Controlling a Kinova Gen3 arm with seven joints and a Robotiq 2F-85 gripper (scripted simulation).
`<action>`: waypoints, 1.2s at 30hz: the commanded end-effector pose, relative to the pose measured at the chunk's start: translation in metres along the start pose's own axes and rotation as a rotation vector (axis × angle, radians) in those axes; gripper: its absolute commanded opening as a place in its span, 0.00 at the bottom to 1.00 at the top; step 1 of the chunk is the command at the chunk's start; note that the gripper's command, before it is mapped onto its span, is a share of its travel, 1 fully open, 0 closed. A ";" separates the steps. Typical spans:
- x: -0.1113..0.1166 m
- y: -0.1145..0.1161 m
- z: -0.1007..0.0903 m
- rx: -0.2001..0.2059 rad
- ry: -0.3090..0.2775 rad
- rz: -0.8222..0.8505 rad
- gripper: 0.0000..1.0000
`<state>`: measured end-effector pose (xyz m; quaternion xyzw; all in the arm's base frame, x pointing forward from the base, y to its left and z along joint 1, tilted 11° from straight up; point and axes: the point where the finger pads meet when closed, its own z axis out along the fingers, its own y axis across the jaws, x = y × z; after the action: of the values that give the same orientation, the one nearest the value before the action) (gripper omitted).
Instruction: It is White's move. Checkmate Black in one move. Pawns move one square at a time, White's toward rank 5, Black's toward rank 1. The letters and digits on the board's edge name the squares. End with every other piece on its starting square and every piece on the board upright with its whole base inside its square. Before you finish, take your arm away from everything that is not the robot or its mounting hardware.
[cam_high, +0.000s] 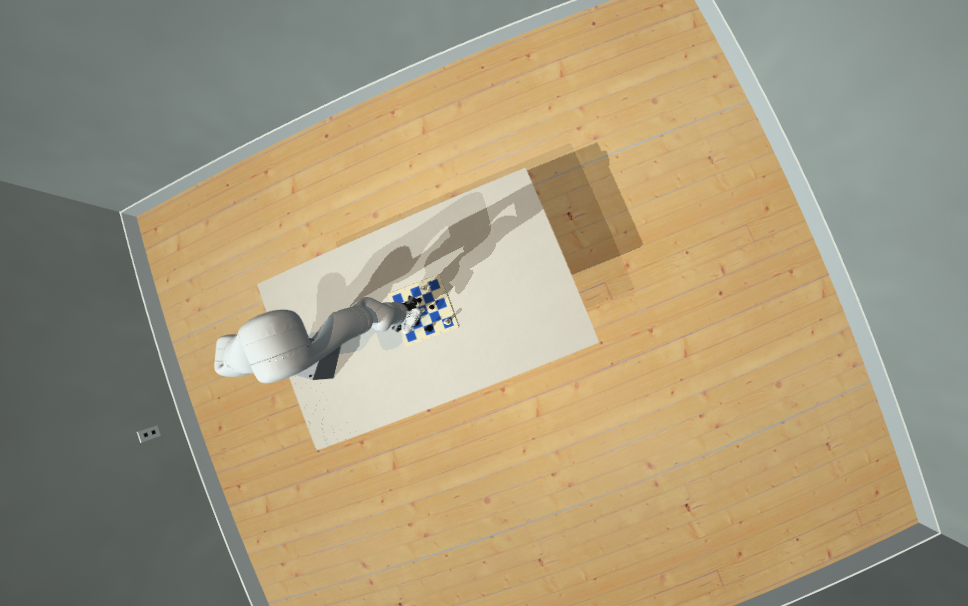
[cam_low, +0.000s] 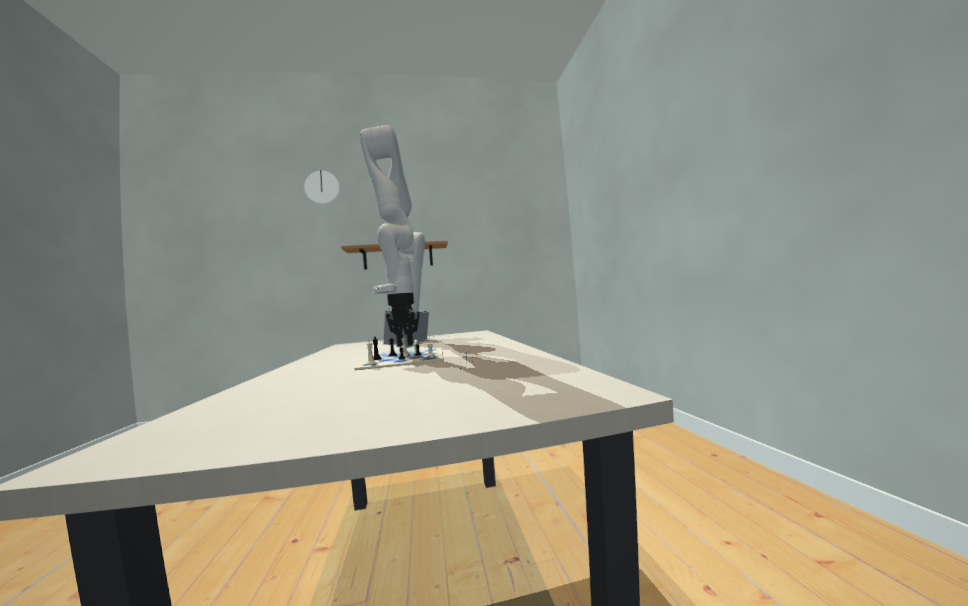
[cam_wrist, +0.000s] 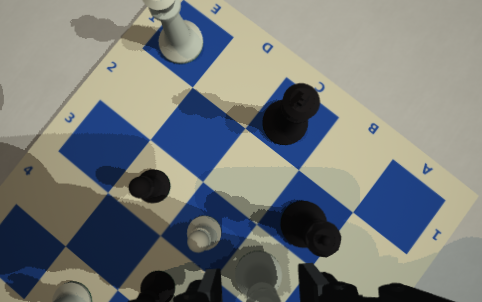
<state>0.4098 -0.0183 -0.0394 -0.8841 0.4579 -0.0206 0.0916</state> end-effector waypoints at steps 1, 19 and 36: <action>0.000 0.000 -0.001 0.001 0.001 0.000 0.41; 0.000 0.000 -0.001 0.001 0.001 0.000 0.00; 0.000 0.000 -0.001 0.001 0.001 0.000 0.00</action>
<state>0.4099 -0.0184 -0.0391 -0.8841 0.4578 -0.0208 0.0916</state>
